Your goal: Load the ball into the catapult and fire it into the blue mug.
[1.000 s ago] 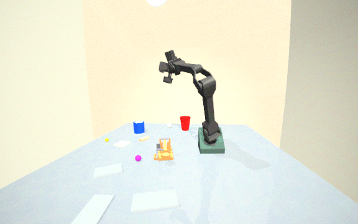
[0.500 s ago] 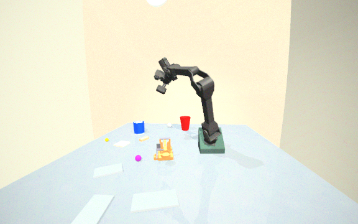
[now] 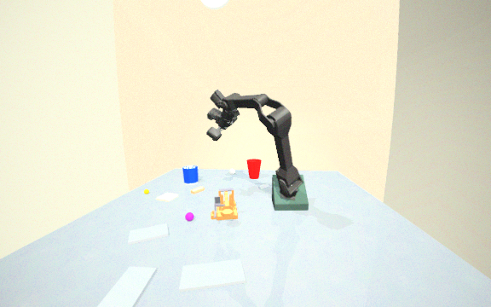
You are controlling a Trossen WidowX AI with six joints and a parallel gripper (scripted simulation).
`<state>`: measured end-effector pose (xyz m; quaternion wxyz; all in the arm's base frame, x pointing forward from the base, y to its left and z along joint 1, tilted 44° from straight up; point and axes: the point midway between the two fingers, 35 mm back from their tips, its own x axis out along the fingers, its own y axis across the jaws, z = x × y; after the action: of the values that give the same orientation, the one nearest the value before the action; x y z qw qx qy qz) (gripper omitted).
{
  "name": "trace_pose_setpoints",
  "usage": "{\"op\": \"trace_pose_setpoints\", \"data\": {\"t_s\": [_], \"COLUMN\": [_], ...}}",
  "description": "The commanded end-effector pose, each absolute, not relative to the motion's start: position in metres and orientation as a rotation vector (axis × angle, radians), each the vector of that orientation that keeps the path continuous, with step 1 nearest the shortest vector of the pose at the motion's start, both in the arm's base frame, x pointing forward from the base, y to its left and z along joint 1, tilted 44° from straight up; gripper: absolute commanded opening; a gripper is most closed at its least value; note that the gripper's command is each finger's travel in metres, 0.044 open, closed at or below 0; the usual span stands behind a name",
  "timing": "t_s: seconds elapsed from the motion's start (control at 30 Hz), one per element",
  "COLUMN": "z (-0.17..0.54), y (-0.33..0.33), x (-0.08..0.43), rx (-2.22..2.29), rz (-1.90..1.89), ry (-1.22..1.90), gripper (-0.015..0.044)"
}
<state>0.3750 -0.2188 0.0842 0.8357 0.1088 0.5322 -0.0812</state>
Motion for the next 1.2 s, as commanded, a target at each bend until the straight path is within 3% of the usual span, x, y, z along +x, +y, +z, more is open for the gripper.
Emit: {"op": "trace_pose_setpoints", "data": {"t_s": [0.0, 1.17], "z": [0.078, 0.079], "y": [-0.195, -0.017], "x": [0.371, 0.293], "rx": [0.342, 1.277], "rz": [-0.153, -0.356], "ry": [1.171, 1.766], "gripper": [0.044, 0.044]}}
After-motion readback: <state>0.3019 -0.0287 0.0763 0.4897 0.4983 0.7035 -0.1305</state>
